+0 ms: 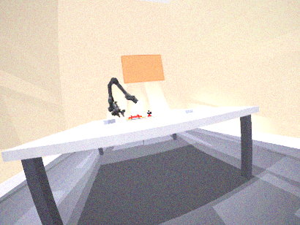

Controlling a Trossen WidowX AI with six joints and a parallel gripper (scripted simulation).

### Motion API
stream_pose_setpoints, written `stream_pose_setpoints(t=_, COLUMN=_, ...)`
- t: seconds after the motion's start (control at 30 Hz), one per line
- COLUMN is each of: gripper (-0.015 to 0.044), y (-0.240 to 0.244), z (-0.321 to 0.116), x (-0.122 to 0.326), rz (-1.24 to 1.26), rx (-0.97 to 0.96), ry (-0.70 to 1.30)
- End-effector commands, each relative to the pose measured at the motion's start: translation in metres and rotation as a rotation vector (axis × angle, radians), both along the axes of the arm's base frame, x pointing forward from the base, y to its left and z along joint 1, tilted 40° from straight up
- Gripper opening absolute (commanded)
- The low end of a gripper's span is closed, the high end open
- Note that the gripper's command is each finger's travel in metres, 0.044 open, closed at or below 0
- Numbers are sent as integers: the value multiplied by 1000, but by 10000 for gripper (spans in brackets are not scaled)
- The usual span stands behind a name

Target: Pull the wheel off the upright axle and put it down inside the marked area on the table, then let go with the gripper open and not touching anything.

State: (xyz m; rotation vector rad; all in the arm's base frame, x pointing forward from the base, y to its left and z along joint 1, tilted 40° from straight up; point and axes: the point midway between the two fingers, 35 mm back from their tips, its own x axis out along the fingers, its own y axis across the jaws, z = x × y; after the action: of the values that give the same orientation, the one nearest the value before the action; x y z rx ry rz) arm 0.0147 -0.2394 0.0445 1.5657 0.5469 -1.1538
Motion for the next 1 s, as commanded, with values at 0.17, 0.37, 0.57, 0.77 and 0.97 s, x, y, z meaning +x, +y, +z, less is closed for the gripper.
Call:
stream_pose_setpoints(t=0.17, gripper=300, y=1, z=-4, x=74, rz=212, rx=83, ry=105)
stream_pose_setpoints(t=0.37, gripper=300, y=3, z=6, x=124, rz=353, rx=-8, ry=164)
stream_pose_setpoints(t=0.57, gripper=300, y=14, z=7, x=180, rz=456, rx=-49, ry=257)
stream_pose_setpoints(t=0.77, gripper=300, y=45, z=-2, x=231, rz=509, rx=-54, ry=358)
stream_pose_setpoints(t=0.97, gripper=300, y=86, z=-17, x=272, rz=516, rx=-74, ry=466)
